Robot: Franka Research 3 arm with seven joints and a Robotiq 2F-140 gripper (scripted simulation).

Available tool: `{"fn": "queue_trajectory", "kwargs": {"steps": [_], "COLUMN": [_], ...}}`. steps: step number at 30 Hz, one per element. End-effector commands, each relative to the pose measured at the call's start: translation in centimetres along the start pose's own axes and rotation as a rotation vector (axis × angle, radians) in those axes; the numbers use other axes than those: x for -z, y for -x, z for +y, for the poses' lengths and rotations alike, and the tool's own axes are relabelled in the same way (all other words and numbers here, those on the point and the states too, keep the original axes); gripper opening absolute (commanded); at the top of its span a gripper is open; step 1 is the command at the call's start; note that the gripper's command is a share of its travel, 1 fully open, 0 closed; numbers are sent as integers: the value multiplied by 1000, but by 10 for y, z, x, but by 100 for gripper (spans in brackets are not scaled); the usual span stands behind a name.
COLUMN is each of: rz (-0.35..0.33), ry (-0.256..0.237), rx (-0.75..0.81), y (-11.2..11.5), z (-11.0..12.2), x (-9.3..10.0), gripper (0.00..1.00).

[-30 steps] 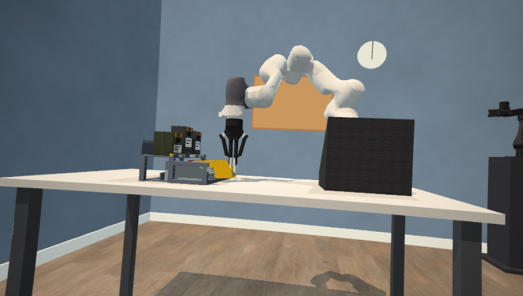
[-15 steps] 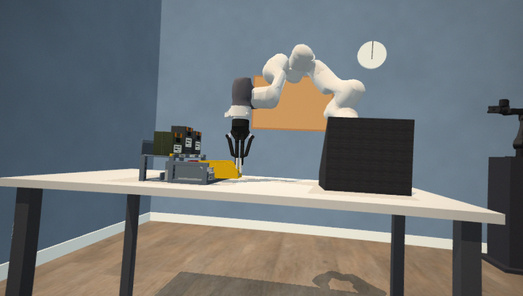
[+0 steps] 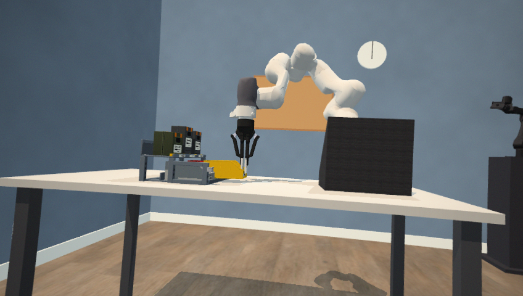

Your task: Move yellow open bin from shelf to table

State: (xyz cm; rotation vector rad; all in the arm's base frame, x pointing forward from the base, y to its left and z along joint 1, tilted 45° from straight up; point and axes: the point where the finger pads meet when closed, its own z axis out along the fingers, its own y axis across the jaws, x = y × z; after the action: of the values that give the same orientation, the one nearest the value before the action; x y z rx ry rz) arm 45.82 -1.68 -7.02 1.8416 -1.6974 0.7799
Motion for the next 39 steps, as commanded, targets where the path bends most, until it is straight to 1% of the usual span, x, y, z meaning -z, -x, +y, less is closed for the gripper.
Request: {"fn": "queue_trajectory", "kwargs": {"steps": [1, 12, 13, 17, 29, 30, 34, 39], "rz": [-5, -5, -2, -5, -5, -2, -5, -5], "ry": [-13, -13, -7, -13, -13, -7, -13, -13], "rx": [-29, -29, -14, -29, -29, -14, -29, -29], "y": [3, 3, 3, 5, 5, 4, 6, 6], "z": [12, 12, 19, 43, 43, 46, 54, 54], "x": [2, 2, 1, 3, 3, 2, 3, 3], "gripper": [0, 0, 0, 0, 0, 0, 0, 0]}}
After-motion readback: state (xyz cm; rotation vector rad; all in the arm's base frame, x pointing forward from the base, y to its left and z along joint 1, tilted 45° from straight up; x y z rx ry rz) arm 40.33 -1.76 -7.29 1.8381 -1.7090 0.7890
